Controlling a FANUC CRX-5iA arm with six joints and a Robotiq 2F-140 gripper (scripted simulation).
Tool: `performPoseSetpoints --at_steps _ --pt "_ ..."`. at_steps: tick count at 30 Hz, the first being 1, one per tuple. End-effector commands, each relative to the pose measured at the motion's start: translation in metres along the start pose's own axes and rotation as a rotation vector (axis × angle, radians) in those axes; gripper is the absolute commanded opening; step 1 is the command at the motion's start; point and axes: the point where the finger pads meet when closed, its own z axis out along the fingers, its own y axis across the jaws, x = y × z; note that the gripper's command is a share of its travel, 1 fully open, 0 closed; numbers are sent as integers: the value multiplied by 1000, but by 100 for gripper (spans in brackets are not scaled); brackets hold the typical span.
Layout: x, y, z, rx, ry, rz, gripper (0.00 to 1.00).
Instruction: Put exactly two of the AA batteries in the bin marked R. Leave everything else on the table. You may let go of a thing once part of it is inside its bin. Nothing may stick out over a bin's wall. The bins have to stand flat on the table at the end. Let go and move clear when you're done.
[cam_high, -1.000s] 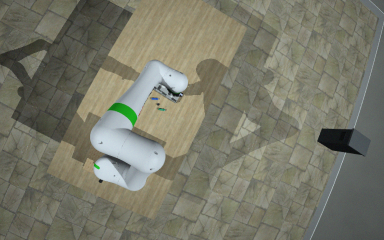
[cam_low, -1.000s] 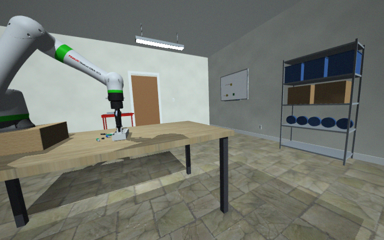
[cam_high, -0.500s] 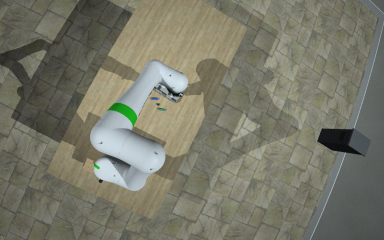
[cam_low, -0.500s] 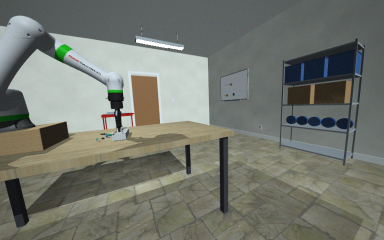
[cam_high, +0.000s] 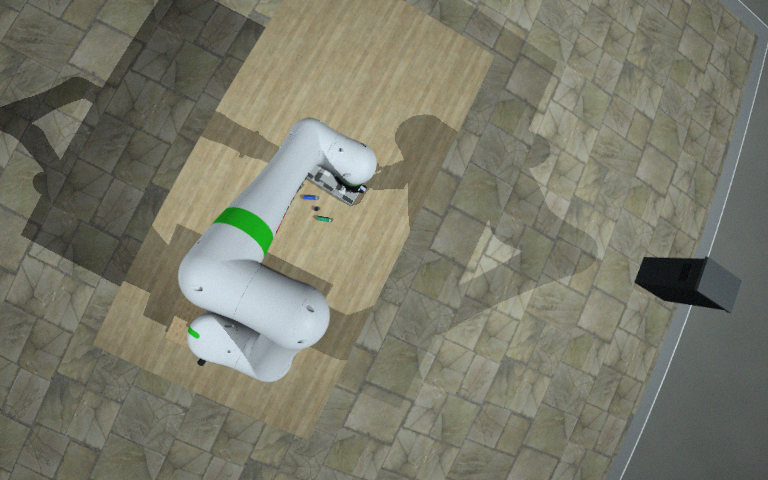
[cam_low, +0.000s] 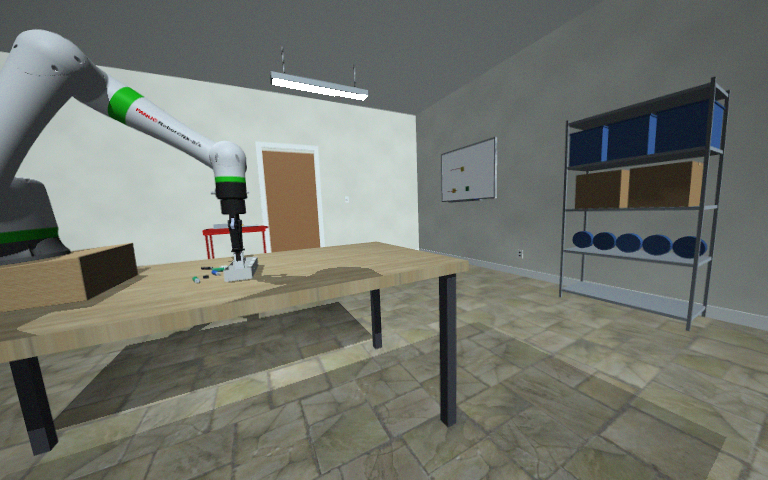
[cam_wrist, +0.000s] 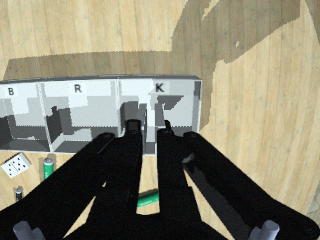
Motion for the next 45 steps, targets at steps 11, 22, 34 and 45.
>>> performPoseSetpoints --at_steps 11,22,34,45 --pt "0 0 -17 0 0 0 5" --pt "0 0 -42 0 0 0 5" --pt "0 -45 -42 0 0 0 5" --pt "0 -84 -42 0 0 0 5"
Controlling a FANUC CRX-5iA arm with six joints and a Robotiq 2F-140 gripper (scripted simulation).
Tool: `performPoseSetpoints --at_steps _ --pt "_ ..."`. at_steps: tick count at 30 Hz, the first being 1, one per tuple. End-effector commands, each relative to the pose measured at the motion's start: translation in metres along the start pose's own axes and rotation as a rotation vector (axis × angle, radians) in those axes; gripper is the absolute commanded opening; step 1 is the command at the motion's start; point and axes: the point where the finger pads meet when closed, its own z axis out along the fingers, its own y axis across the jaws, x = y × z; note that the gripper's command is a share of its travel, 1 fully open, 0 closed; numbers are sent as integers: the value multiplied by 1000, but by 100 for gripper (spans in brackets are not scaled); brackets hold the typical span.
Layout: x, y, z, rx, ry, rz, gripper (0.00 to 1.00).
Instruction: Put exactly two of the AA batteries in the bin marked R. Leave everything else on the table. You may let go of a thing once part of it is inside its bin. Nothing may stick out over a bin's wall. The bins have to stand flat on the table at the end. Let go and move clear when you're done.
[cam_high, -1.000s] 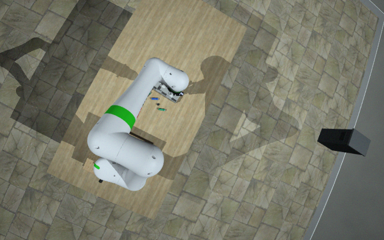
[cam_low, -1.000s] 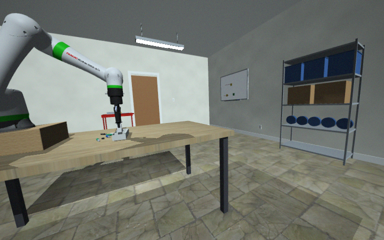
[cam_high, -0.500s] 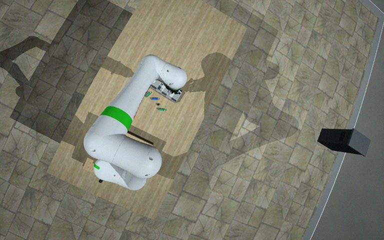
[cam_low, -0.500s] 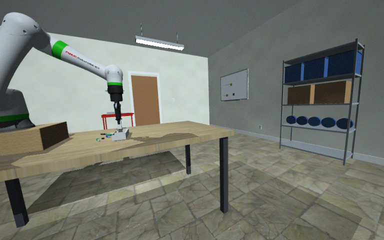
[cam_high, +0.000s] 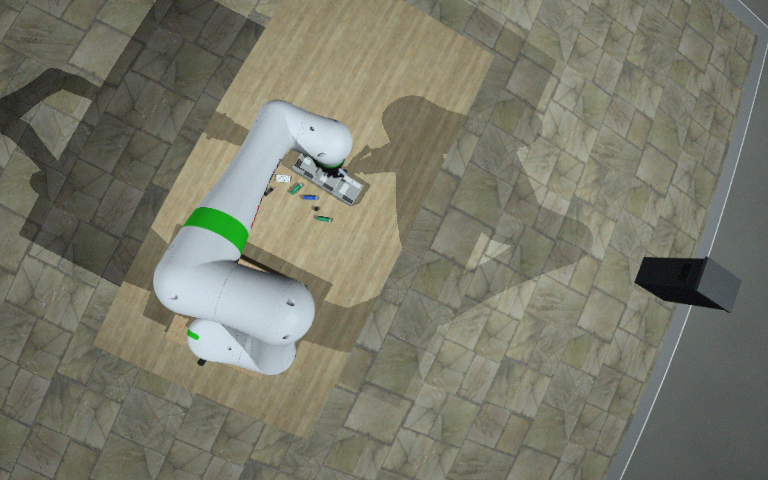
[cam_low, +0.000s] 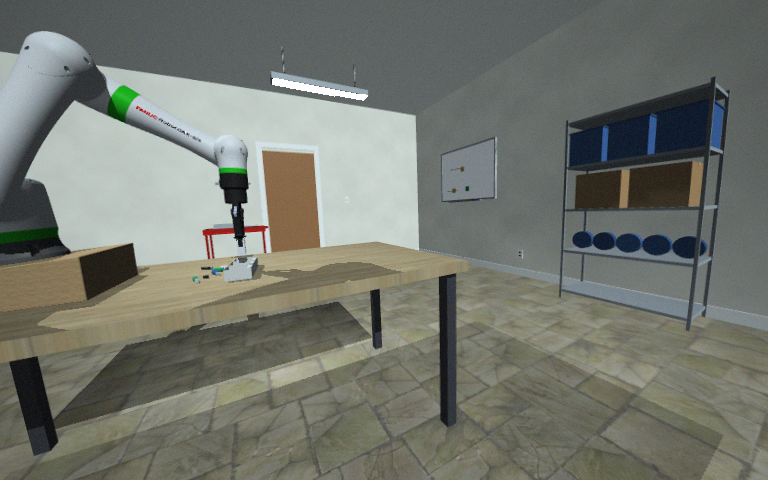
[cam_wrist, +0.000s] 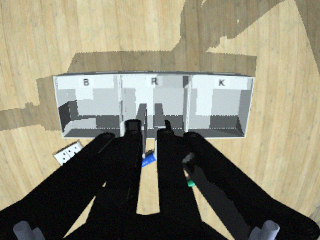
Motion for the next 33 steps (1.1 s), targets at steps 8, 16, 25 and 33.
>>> performPoseSetpoints --at_steps 8,16,25,33 --pt "0 -5 13 -1 1 0 5" --pt "0 -5 34 -1 1 0 5" --pt "0 -5 52 -1 1 0 5" --pt "0 -5 52 -1 1 0 5"
